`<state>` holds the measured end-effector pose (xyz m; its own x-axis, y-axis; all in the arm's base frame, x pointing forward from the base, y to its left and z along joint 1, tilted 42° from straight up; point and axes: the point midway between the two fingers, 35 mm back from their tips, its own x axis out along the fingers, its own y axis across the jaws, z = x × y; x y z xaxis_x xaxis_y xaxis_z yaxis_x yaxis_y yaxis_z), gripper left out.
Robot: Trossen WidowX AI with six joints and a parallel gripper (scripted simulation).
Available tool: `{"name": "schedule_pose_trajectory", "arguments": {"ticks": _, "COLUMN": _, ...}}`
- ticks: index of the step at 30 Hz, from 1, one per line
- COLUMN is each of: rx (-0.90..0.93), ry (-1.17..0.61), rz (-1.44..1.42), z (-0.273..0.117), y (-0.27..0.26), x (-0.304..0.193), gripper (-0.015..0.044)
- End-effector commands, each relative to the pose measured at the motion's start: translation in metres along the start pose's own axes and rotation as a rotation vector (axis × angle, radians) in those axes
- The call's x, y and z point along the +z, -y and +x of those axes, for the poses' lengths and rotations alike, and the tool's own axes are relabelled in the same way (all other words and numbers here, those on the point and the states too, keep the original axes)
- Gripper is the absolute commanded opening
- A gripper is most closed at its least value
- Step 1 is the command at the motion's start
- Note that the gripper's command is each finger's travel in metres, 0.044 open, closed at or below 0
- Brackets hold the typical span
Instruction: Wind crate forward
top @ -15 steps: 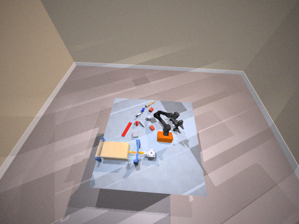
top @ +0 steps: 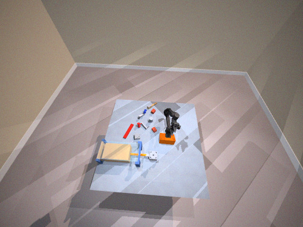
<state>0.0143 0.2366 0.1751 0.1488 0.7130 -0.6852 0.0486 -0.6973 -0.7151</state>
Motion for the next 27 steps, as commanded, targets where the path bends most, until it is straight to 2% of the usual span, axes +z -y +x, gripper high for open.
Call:
{"name": "schedule_pose_trajectory", "arguments": {"ticks": 1, "rx": 0.115, "ry": -0.173, "rz": 0.022, "z": 0.009, "y": 0.0, "x": -0.05, "gripper": 0.044}}
{"name": "schedule_pose_trajectory", "arguments": {"ticks": 7, "rx": 0.331, "ry": -0.402, "rz": 0.086, "z": 0.008, "y": -0.016, "x": -0.134, "gripper": 0.044}}
{"name": "schedule_pose_trajectory", "arguments": {"ticks": 13, "rx": 0.571, "ry": -0.561, "rz": 0.186, "z": -0.011, "y": -0.054, "x": -0.212, "gripper": 0.044}}
{"name": "schedule_pose_trajectory", "arguments": {"ticks": 20, "rx": 0.874, "ry": -0.68, "rz": 0.315, "z": -0.054, "y": -0.121, "x": -0.291, "gripper": 0.044}}
{"name": "schedule_pose_trajectory", "arguments": {"ticks": 27, "rx": 1.189, "ry": -0.659, "rz": 0.456, "z": -0.116, "y": -0.204, "x": -0.337, "gripper": 0.044}}
